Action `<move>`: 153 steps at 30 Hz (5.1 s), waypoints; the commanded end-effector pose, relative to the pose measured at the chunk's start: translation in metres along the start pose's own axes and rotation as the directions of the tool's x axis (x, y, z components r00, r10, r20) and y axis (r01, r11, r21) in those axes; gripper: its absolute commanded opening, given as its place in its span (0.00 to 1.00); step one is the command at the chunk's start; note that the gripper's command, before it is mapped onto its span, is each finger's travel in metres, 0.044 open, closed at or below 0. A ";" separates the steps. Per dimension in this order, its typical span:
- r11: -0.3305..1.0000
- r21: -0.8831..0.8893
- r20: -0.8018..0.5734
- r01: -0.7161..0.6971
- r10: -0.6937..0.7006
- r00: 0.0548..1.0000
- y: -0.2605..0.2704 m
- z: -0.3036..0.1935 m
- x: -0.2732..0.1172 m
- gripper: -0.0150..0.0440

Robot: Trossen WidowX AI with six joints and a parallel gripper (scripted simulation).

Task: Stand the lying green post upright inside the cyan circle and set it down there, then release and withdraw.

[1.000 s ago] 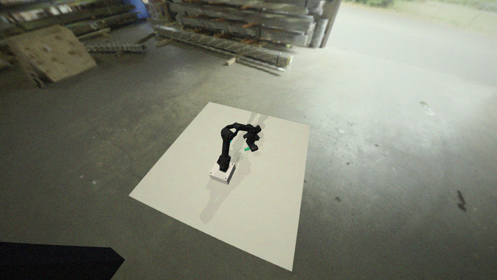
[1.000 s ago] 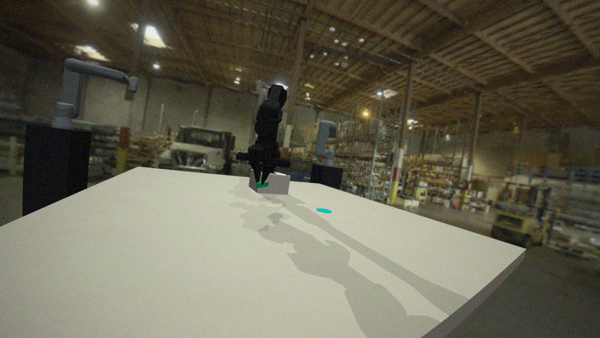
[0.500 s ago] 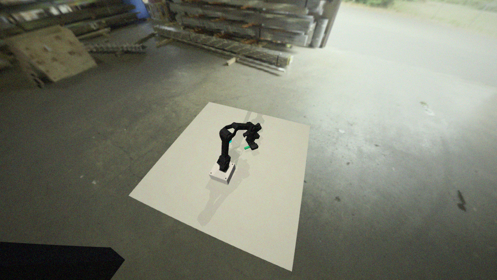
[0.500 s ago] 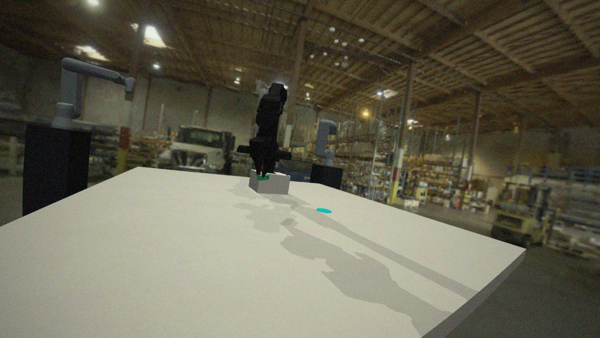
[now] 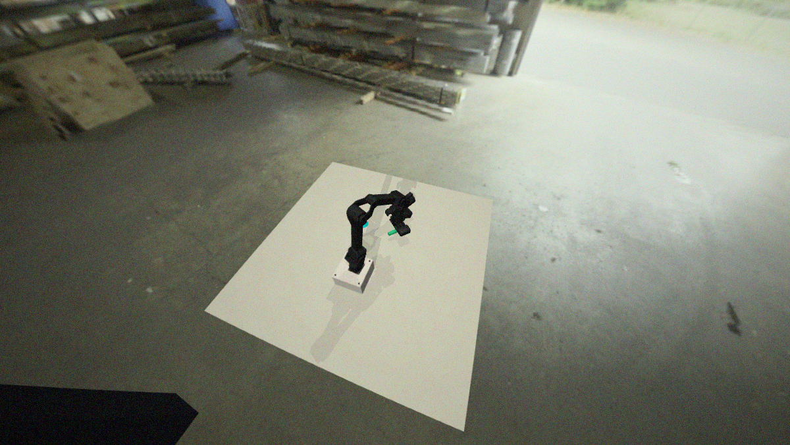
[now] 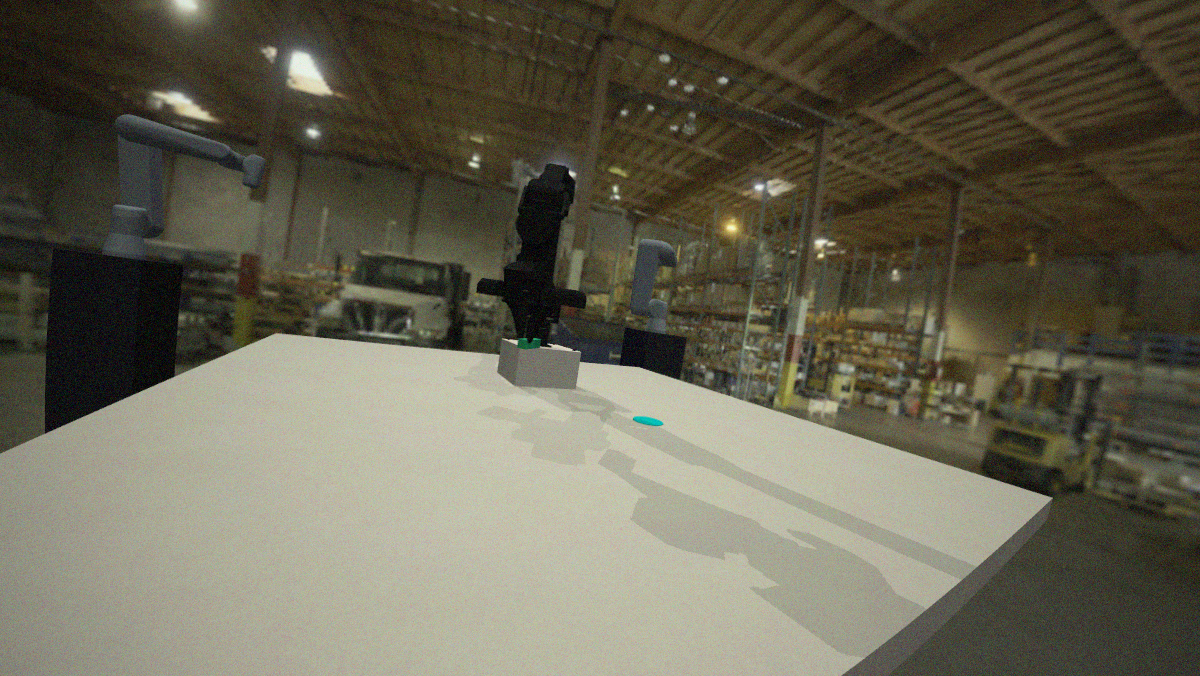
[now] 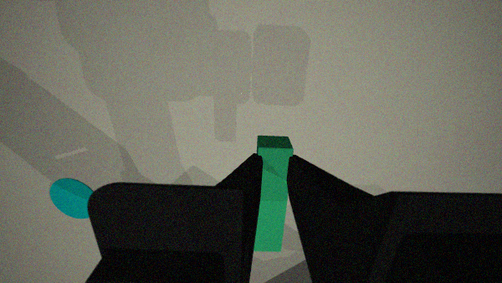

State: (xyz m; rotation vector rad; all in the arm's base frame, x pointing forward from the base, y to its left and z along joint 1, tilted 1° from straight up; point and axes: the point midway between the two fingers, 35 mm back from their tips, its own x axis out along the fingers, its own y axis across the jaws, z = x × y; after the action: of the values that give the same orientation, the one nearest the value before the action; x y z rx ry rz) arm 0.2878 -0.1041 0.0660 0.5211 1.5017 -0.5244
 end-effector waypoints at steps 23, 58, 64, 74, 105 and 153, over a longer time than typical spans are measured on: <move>0.843 -0.538 0.007 -0.001 0.006 1.000 0.073 -0.015 -0.011 0.29; 0.216 -0.976 0.002 -0.002 0.015 1.000 0.168 -0.067 -0.020 0.29; 0.083 -0.997 0.000 -0.001 0.016 1.000 0.183 -0.080 -0.021 0.29; -0.141 -0.990 -0.002 0.000 0.017 1.000 0.206 -0.103 -0.024 0.29; -0.292 -0.956 -0.041 -0.003 0.126 0.991 0.239 -0.121 -0.011 0.29; -0.167 -0.985 -0.116 -0.045 0.446 0.887 0.267 -0.101 0.019 0.29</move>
State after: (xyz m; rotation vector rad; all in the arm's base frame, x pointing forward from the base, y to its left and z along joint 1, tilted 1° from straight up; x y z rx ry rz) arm 0.3738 0.1681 0.0500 -0.5788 1.0173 0.9761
